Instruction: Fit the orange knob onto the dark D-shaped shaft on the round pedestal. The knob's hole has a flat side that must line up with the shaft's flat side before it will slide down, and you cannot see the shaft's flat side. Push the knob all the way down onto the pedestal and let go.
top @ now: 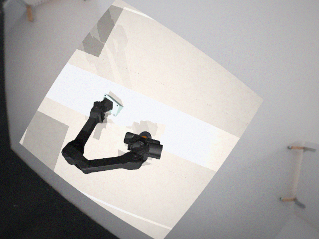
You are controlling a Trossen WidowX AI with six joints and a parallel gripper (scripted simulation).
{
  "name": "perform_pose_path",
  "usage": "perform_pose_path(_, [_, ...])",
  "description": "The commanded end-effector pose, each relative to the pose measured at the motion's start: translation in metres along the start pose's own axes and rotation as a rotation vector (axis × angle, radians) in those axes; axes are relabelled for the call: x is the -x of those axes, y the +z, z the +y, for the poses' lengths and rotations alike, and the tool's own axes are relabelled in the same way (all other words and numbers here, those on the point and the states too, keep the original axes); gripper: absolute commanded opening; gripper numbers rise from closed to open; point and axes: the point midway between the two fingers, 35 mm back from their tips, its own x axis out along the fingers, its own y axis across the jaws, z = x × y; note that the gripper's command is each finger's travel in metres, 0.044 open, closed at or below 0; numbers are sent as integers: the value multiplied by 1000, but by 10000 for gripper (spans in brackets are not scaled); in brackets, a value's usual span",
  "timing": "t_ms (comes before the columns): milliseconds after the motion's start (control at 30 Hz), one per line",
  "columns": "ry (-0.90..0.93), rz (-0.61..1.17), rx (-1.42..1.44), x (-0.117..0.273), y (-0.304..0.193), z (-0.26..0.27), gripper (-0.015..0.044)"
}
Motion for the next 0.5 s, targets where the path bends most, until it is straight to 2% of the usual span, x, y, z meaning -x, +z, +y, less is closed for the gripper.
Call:
perform_pose_path(0, [7,2,-122,3,0,3,0])
perform_pose_path(467, [7,2,-133,-3,0,3,0])
